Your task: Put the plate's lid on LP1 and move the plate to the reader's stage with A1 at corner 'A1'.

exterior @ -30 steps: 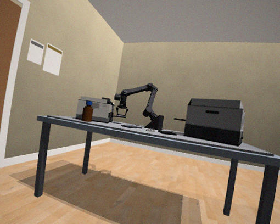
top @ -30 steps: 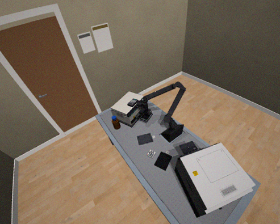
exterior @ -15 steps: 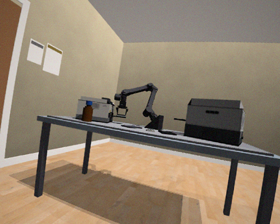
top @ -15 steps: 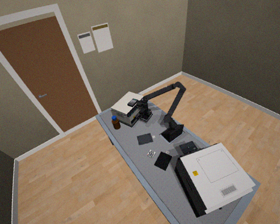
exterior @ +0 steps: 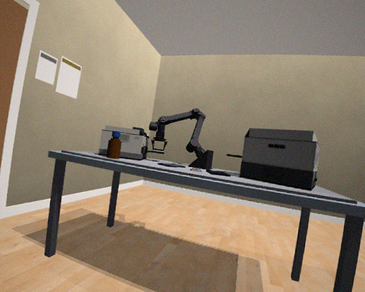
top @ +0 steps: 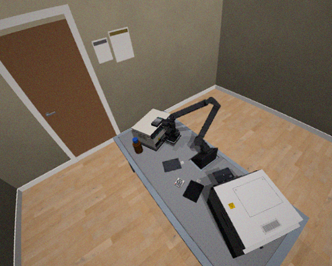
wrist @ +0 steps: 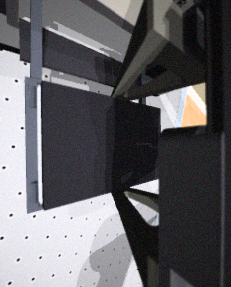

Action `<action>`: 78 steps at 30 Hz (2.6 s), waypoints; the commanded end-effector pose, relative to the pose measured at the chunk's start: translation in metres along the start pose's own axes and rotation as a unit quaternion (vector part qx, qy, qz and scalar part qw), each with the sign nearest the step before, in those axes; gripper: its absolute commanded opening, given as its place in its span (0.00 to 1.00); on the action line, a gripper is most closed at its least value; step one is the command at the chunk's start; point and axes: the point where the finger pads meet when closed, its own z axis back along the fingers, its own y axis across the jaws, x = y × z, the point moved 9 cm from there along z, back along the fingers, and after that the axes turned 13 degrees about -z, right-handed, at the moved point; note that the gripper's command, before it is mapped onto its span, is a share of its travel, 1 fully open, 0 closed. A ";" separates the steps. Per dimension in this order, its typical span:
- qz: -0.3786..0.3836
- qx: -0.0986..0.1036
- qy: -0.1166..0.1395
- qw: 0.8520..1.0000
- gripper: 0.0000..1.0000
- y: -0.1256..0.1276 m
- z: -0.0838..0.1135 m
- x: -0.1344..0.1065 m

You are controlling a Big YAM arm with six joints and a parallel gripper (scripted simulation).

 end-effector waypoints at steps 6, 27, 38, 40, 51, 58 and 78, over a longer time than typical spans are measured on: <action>-0.011 -0.010 -0.009 1.000 0.85 -0.011 0.014 0.001; -0.013 -0.012 -0.010 1.000 0.85 -0.010 0.024 -0.001; -0.012 -0.015 -0.013 1.000 0.85 -0.014 0.031 0.000; -0.011 -0.013 -0.012 1.000 0.85 -0.013 0.031 0.000; -0.013 -0.013 -0.014 1.000 0.85 -0.013 0.035 0.000; -0.017 -0.017 -0.015 1.000 0.85 -0.014 0.042 -0.002; -0.053 0.001 -0.024 0.998 0.85 -0.012 0.032 0.022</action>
